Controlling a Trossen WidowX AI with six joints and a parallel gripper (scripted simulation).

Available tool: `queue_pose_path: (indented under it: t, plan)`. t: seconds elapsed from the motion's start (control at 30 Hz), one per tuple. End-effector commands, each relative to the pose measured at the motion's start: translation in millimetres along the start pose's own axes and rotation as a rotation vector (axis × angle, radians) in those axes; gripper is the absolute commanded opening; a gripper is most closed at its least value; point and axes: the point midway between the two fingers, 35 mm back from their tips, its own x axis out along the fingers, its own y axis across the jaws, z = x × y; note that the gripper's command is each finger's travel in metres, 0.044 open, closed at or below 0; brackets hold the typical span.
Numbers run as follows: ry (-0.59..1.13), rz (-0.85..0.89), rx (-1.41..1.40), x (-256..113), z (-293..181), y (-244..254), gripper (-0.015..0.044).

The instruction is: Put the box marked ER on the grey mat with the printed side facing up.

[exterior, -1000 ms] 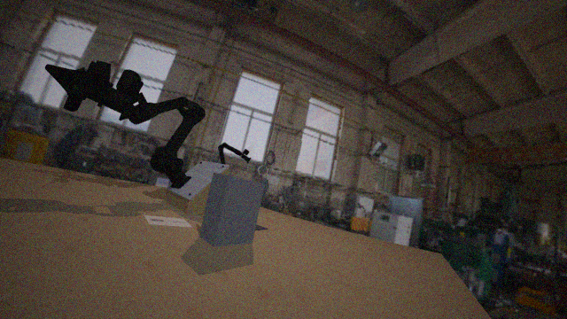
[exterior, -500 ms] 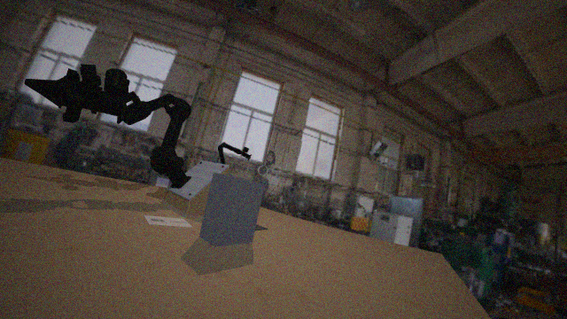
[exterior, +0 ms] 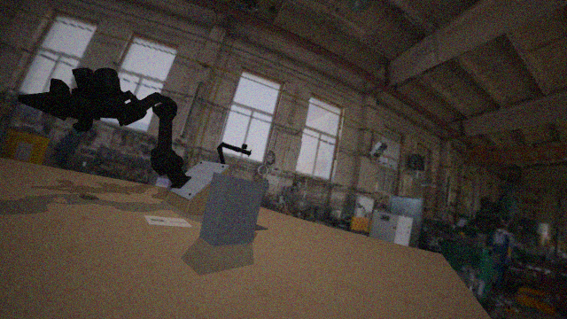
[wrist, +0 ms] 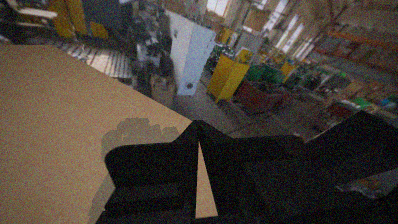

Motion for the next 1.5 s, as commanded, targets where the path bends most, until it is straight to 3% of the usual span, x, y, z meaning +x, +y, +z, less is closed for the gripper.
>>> queue_pose_path:
  t: [0.0, 0.67, 1.47]
  plan:
    - [0.026, 0.073, 0.045, 3.5, -1.2, 21.5, 0.0]
    - [0.145, 0.409, 0.108, -9.1, -1.9, 127.5, 0.0]
    - [0.28, 0.749, 0.05, -74.4, 8.3, 238.1, 0.0]
